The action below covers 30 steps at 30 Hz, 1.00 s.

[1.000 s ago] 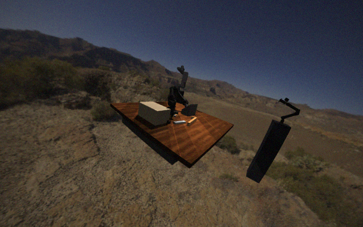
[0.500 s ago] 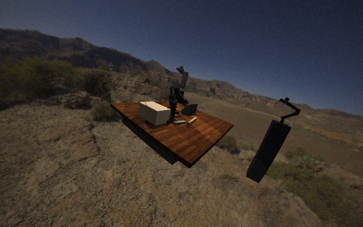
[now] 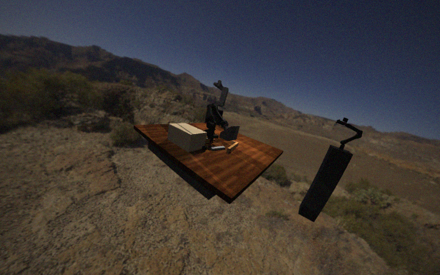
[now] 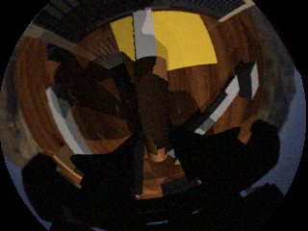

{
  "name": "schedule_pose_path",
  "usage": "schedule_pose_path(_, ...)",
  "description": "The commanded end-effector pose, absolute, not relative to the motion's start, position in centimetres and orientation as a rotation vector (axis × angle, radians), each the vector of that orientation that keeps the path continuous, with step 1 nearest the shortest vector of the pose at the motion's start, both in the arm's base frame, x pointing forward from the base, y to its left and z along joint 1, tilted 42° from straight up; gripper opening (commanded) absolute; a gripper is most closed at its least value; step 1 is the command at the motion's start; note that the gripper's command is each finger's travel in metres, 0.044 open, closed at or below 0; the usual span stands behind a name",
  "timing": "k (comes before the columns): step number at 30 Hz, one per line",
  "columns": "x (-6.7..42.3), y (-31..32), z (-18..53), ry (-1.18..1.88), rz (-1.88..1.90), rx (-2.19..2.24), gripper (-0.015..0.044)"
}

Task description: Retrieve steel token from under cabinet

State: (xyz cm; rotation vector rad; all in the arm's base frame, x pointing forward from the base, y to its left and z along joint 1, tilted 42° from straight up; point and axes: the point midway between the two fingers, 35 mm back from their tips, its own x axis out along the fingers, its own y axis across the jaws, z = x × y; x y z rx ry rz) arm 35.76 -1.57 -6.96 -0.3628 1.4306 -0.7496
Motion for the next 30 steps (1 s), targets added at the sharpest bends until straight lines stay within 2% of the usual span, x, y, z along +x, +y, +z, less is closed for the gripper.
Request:
schedule_pose_path(1,35.0,-1.5,-7.1,1.434,-0.751,-0.365,0.0000)
schedule_pose_path(30,31.7,-0.6,-7.7,1.436,-0.751,-0.365,0.0000)
